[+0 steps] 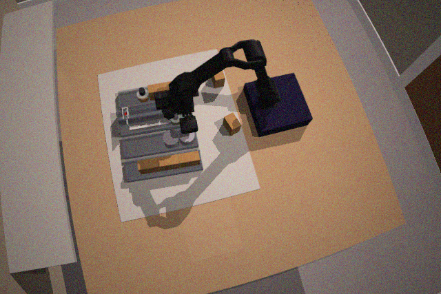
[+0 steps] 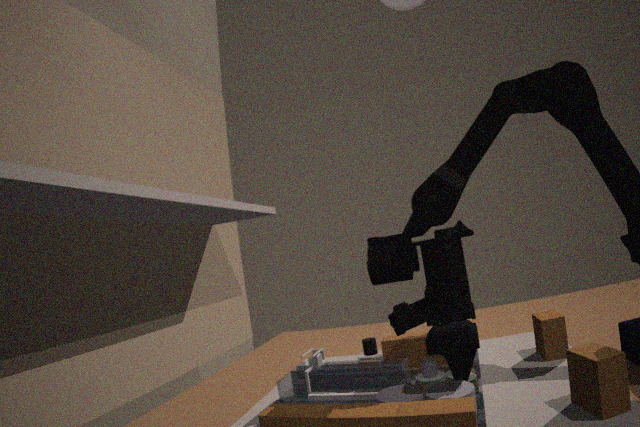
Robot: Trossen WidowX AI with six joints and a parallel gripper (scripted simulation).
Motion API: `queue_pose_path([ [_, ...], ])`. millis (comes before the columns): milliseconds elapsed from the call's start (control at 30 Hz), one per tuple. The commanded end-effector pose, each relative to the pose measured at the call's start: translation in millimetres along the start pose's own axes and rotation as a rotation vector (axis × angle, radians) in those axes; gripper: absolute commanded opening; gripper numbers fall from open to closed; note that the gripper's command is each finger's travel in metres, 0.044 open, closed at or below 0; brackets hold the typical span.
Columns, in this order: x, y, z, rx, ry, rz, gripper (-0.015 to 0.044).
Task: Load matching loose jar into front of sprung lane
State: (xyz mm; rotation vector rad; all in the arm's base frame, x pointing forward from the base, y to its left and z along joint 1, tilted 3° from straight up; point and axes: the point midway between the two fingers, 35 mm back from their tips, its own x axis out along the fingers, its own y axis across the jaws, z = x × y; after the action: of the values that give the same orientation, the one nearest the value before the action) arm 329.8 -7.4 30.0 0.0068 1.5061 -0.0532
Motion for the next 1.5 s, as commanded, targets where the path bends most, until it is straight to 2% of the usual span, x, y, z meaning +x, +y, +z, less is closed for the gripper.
queue_pose_path([
  [0,0,0,2,-0.004,-0.013,0.002,0.0000],
  [667,0,0,-3,-0.004,-0.012,0.002,0.0000],
  [1067,0,0,-2,-0.004,-0.013,0.002,0.0302],
  [1467,-20,0,-2,-0.004,-0.013,0.002,0.0302],
])
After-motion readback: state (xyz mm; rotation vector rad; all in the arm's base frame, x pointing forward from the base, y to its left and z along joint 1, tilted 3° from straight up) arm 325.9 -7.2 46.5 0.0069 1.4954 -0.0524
